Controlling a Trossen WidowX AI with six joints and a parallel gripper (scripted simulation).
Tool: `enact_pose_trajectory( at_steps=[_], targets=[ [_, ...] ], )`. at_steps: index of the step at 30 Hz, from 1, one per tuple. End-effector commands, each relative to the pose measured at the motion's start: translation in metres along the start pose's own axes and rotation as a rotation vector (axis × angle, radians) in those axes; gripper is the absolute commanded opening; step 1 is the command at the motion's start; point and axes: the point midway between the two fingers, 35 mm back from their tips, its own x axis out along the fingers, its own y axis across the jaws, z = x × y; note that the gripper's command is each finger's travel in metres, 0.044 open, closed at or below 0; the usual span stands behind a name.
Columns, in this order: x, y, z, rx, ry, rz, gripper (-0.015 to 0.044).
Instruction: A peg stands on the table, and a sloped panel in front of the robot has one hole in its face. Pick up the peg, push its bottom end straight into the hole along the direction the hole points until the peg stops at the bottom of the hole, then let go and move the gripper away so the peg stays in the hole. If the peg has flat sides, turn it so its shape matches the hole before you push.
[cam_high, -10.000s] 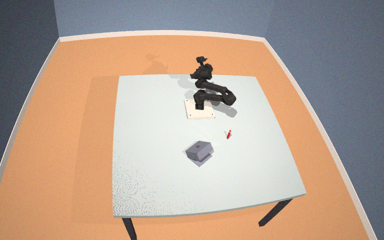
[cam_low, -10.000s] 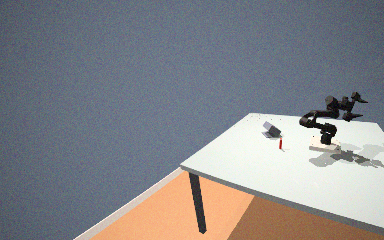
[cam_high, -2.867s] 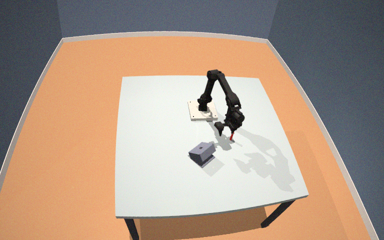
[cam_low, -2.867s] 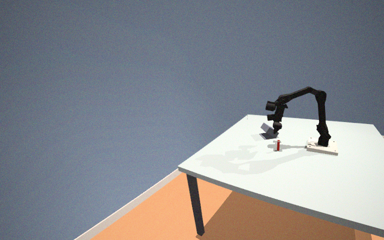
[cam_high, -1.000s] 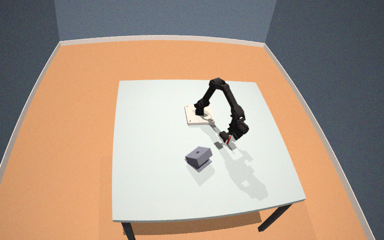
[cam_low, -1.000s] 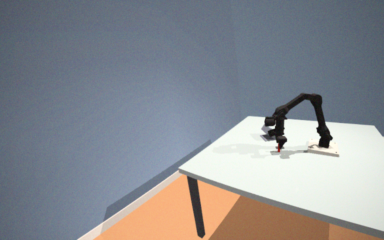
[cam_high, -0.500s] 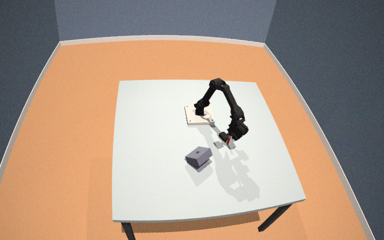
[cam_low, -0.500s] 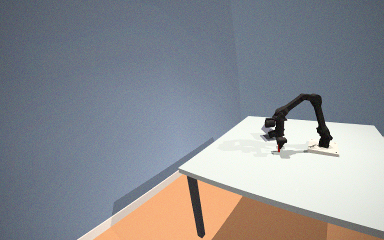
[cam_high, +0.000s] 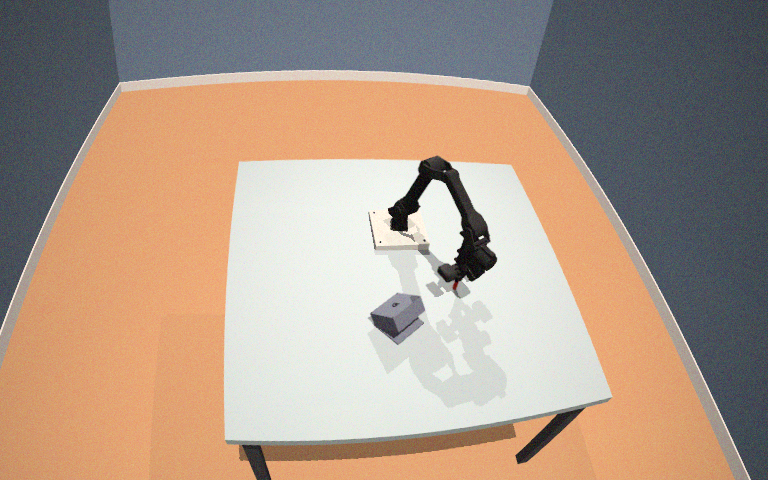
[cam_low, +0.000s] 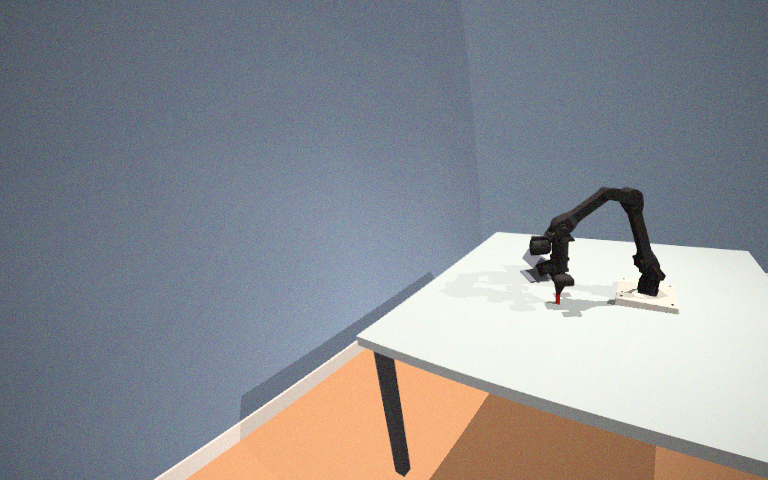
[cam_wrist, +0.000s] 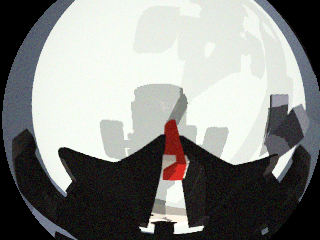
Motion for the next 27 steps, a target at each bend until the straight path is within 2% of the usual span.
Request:
enact_pose_trajectory(
  at_steps=[1, 7, 27],
  targets=[
    [0.000, 0.000, 0.000, 0.000, -0.001, 0.000, 0.0000],
    [-0.009, 0.000, 0.002, 0.000, -0.001, 0.001, 0.0000],
    [-0.079, -0.002, 0.003, 0.003, 0.006, 0.006, 0.0000]
  ],
)
